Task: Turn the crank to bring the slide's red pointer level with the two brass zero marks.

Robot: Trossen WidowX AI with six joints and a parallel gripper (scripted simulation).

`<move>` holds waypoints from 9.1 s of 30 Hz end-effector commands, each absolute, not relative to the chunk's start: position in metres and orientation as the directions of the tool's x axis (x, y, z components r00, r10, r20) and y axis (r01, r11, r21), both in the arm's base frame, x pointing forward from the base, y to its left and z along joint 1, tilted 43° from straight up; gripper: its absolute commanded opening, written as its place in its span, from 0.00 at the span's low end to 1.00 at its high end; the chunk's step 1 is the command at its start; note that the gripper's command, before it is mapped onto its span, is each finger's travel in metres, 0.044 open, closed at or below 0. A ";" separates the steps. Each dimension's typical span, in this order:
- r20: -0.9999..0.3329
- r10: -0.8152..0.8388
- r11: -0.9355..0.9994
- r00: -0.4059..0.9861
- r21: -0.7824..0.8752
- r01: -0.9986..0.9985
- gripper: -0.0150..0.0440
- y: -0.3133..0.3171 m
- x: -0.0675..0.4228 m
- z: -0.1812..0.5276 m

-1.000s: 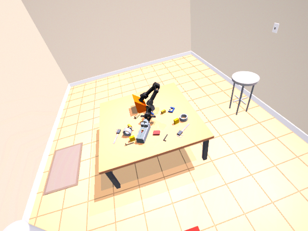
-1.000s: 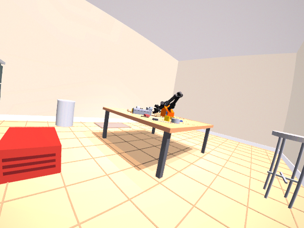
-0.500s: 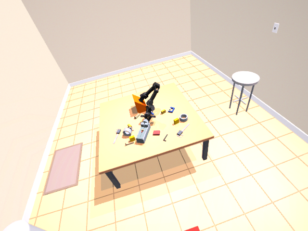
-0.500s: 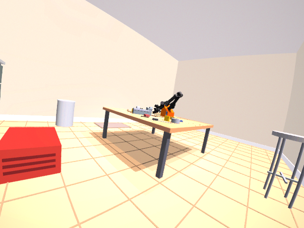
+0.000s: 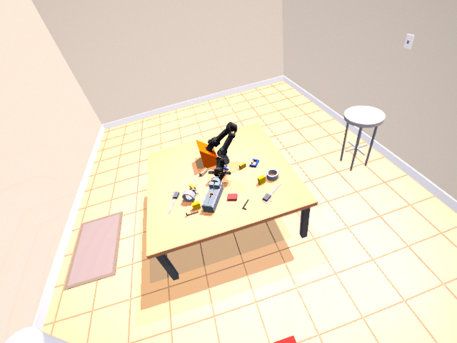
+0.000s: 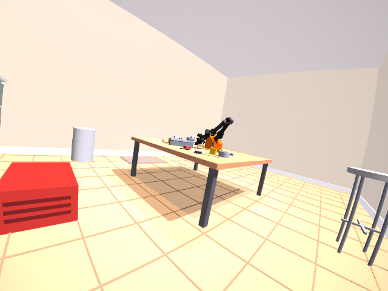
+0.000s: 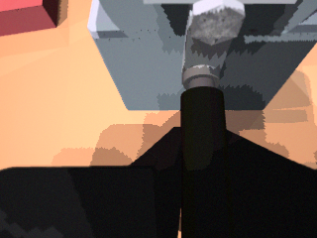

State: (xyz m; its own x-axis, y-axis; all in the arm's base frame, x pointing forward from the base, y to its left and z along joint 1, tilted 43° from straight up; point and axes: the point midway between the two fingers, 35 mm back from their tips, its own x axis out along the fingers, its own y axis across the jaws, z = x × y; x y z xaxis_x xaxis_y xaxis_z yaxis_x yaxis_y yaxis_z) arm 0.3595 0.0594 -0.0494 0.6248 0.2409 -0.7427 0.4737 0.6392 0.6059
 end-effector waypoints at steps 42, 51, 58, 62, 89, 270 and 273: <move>-0.758 0.224 0.639 0.613 0.588 0.495 0.25 0.051 0.353 -0.056; -0.758 0.224 0.639 0.613 0.588 0.495 0.25 0.050 0.353 -0.056; -0.758 0.224 0.639 0.613 0.588 0.495 0.25 0.049 0.352 -0.057; -0.758 0.224 0.640 0.613 0.588 0.495 0.25 0.048 0.352 -0.057; -0.758 0.223 0.640 0.613 0.588 0.495 0.25 0.036 0.347 -0.056; -0.757 0.223 0.640 0.614 0.588 0.494 0.25 0.027 0.367 0.003; -0.757 0.223 0.640 0.614 0.588 0.494 0.25 0.027 0.367 0.003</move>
